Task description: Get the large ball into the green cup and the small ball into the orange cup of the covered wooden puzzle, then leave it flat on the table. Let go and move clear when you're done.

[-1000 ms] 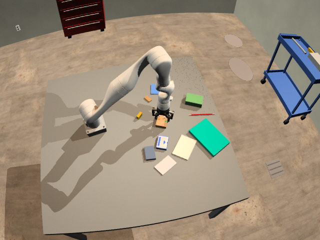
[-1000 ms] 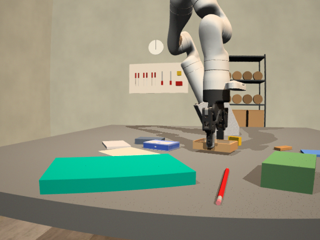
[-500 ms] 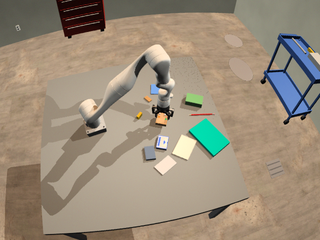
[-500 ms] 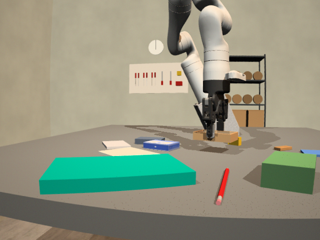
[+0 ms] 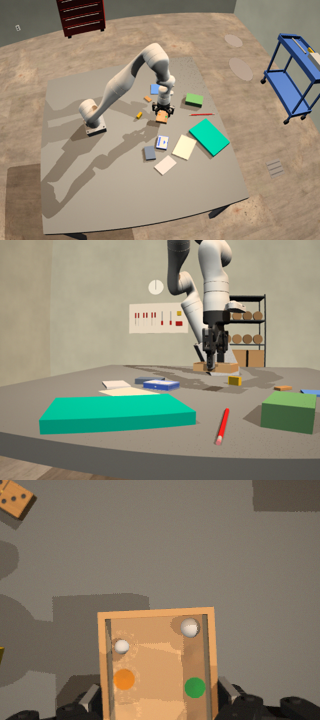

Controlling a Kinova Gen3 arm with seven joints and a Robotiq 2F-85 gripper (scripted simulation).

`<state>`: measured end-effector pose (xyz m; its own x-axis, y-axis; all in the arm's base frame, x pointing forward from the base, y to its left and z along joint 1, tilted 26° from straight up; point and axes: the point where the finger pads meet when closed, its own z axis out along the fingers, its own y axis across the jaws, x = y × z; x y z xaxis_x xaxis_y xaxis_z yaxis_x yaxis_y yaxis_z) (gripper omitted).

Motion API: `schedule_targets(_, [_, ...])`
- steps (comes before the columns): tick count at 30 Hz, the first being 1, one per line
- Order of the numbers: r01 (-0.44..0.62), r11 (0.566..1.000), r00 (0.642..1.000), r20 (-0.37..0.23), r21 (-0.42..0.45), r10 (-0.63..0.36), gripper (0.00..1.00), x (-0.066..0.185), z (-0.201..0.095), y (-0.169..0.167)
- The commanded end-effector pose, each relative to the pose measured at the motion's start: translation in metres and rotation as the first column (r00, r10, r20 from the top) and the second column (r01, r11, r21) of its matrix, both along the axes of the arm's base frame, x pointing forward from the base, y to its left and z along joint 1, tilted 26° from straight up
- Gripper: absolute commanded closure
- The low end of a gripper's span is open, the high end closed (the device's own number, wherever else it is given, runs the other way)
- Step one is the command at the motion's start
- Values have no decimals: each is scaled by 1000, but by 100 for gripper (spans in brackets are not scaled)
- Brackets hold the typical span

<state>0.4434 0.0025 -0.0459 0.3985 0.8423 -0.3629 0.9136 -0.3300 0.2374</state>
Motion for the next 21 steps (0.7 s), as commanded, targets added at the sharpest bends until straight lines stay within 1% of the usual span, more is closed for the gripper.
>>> schedule_targets(1, [-2,1000,1000,6,4,2,27,2,5,3])
schedule_targets(21, [-2,1000,1000,6,4,2,27,1,9,5])
